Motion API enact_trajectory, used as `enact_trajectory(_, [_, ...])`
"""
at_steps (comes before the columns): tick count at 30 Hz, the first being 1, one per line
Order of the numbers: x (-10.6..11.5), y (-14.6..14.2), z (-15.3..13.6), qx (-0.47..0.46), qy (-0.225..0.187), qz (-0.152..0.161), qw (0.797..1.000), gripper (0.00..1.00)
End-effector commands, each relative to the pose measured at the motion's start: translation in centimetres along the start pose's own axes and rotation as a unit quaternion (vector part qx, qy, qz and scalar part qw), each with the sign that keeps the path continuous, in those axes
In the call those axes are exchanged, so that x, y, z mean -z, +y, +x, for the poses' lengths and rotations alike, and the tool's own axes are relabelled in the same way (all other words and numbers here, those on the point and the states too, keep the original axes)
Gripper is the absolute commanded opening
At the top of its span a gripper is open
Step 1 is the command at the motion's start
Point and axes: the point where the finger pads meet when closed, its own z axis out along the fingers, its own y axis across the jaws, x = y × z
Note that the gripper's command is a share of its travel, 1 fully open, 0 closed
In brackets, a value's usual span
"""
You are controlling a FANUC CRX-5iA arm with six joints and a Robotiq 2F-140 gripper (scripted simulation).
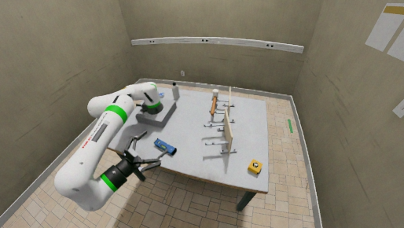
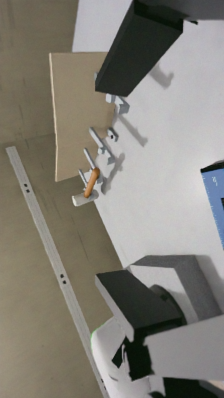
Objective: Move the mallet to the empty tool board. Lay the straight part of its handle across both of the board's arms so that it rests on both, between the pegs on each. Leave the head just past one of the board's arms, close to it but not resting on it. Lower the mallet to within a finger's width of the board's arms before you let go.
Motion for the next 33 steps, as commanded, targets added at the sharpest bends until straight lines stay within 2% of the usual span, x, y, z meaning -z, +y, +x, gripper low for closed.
enact_trajectory(1, [0.0,0.0,0.1,0.001,-0.001,0.000,1.000,1.00])
enact_trajectory(22, [-0.2,0.0,0.1,0.002,-0.003,-0.001,1.000,1.00])
enact_trajectory(27, [-1.8,0.2,0.2,0.007,-0.018,-0.002,1.000,1.00])
enact_trajectory(32, [-5.4,-0.1,-0.2,0.023,-0.059,0.001,0.998,1.00])
enact_trajectory(33, [-5.4,-0.1,-0.2,0.023,-0.059,0.001,0.998,1.00])
